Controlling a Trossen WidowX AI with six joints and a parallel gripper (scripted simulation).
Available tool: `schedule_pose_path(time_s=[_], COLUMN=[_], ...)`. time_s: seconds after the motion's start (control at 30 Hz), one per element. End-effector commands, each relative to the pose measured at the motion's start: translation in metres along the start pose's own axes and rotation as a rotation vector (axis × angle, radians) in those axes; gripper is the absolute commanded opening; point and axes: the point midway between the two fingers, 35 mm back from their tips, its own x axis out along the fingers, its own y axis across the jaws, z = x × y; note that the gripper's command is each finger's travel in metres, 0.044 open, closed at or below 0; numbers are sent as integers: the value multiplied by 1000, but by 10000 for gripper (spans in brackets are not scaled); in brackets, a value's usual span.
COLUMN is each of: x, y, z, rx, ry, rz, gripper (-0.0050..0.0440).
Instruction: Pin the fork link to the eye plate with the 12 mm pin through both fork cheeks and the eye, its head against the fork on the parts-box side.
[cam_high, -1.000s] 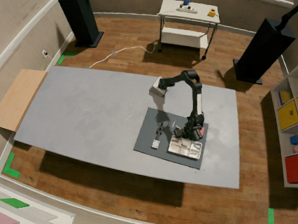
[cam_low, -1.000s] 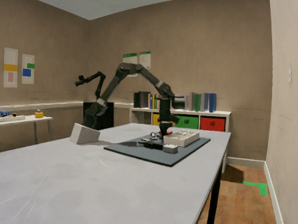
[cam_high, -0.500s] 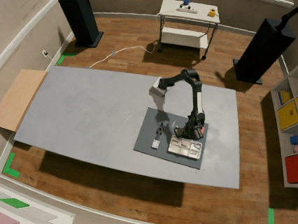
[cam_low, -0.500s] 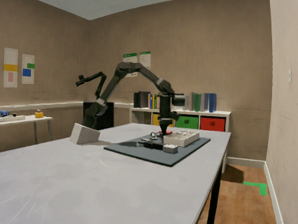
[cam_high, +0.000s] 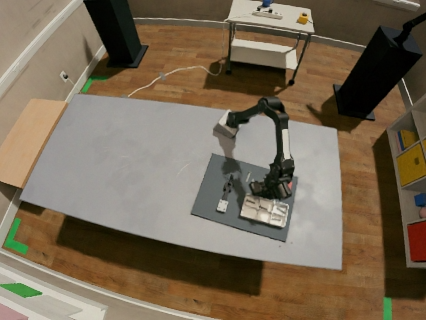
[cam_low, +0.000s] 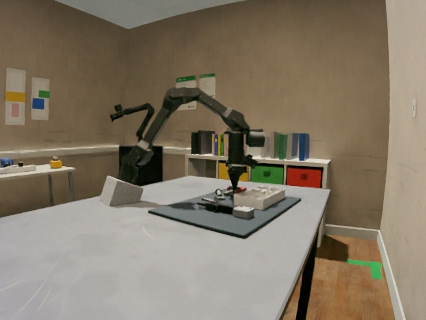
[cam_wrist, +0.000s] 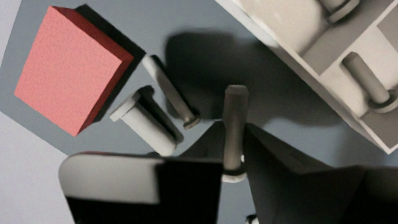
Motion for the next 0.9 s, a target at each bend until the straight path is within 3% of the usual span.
schedule_pose_path(time_s=[0.0, 0.87], x=[-22, -26], y=[4, 4], z=[9, 9], rx=[-13, -13], ry=[-58, -58], rz=[1, 1], gripper=[-50, -50])
